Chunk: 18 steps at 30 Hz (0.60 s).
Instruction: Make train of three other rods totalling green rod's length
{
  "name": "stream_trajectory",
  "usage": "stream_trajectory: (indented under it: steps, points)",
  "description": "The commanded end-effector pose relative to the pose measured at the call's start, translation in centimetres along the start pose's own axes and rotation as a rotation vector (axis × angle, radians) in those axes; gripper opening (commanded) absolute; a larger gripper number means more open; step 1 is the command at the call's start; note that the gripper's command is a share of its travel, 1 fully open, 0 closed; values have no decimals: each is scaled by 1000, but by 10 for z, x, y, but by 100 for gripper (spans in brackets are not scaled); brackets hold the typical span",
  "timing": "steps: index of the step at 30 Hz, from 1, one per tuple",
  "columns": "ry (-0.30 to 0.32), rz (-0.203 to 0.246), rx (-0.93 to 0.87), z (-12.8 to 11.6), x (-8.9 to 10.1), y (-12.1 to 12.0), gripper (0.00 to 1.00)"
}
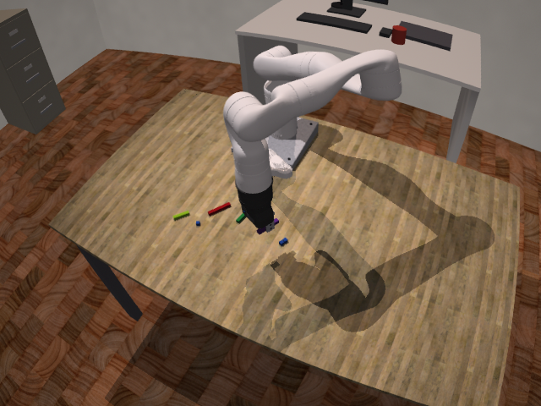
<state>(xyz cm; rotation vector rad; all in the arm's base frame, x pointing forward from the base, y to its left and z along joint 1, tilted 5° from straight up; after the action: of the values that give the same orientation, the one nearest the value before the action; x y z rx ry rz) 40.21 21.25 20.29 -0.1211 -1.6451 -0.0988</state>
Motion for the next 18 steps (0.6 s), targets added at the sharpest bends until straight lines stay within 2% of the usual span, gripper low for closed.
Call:
stream_trajectory:
  steps: [1,18]
  points:
    - [-1,-1,1,0,1,1,24]
    - [-2,-1,1,0,-4,1,24]
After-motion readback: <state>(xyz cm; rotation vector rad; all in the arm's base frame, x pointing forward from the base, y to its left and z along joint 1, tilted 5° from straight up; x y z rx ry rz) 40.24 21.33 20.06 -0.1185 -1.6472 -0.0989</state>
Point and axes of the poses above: the point where the finger pads meet when closed, its own x axis back along the fingers, its own y axis across the jaws, z = x × y, the point moved 9 cm from there along x, back along the fingers, and after that the axes turned 13 degrees about x, right-handed, at the moved point
